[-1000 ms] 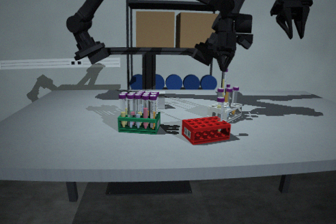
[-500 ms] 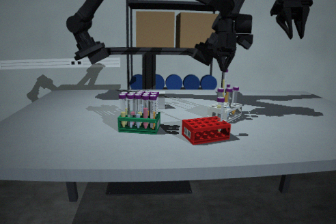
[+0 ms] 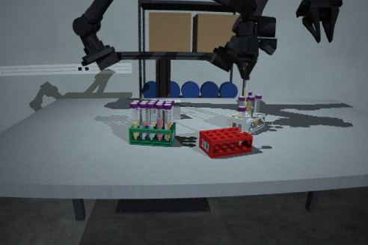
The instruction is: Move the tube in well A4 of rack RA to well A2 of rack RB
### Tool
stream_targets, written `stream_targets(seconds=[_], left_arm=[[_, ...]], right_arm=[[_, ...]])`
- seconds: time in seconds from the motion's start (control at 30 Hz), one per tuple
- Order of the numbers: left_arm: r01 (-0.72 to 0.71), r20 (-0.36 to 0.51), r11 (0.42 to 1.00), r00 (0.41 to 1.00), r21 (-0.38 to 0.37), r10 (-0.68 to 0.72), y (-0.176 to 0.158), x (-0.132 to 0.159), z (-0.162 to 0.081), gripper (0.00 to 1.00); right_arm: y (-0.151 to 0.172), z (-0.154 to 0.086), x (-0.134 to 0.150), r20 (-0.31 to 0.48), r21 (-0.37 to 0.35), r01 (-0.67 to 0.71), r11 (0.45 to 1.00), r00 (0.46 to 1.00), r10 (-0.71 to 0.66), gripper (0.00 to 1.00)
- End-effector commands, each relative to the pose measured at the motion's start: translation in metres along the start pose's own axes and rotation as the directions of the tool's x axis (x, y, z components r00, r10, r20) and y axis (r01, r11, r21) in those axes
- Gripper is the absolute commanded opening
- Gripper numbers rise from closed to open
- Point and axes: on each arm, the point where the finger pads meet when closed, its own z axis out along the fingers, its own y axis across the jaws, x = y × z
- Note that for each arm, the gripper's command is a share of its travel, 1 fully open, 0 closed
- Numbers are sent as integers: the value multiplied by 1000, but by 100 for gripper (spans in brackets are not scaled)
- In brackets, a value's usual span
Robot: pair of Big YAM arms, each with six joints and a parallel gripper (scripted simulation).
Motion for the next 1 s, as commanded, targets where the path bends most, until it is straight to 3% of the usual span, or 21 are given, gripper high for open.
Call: stream_targets(seconds=[0.0, 0.97], left_arm=[[13, 31, 1000, 999, -11, -13, 8, -15, -8, 30], [13, 31, 1000, 999, -11, -13, 8, -15, -8, 30]], right_arm=[[-3, 19, 4, -14, -7, -1, 1000, 1000, 1, 0], [-4, 27, 4, -9, -5, -3, 1000, 1000, 2, 0]])
